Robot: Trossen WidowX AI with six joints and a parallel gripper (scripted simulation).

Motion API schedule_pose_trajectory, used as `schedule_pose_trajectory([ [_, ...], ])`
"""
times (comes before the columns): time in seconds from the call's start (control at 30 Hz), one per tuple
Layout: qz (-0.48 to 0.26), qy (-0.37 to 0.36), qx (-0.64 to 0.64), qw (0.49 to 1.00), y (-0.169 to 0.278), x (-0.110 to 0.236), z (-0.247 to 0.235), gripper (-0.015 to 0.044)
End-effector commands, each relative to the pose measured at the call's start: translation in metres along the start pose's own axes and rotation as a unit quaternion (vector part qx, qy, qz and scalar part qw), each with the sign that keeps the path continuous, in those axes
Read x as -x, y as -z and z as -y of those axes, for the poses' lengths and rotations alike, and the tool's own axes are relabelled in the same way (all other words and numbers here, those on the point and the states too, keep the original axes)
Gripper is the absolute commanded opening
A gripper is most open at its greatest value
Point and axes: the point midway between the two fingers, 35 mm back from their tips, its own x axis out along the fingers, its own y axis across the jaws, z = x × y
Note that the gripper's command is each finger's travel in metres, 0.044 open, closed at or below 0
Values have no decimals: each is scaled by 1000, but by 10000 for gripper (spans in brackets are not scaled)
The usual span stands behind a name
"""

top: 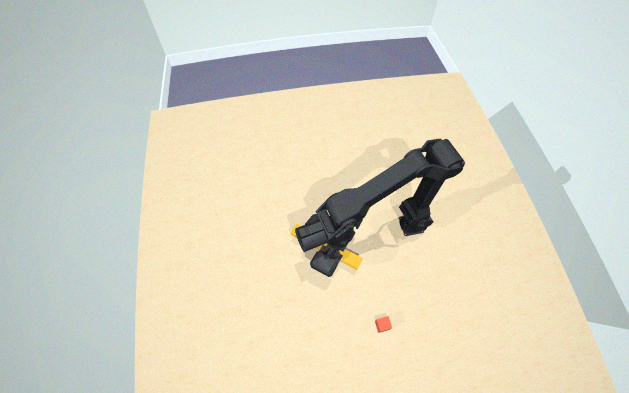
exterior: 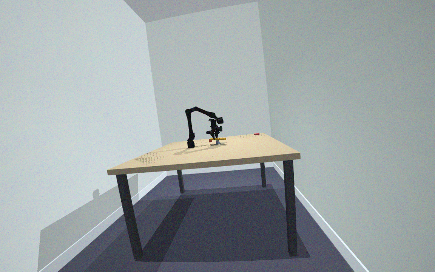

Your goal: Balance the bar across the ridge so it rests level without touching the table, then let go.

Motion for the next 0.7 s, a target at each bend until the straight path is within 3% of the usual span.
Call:
schedule_pose_trajectory([
  [0.0, -2, 1, -1, 1000, 1, 0, 0, 0],
  [0.67, -2, 1, -1, 1000, 1, 1, 0, 0],
])
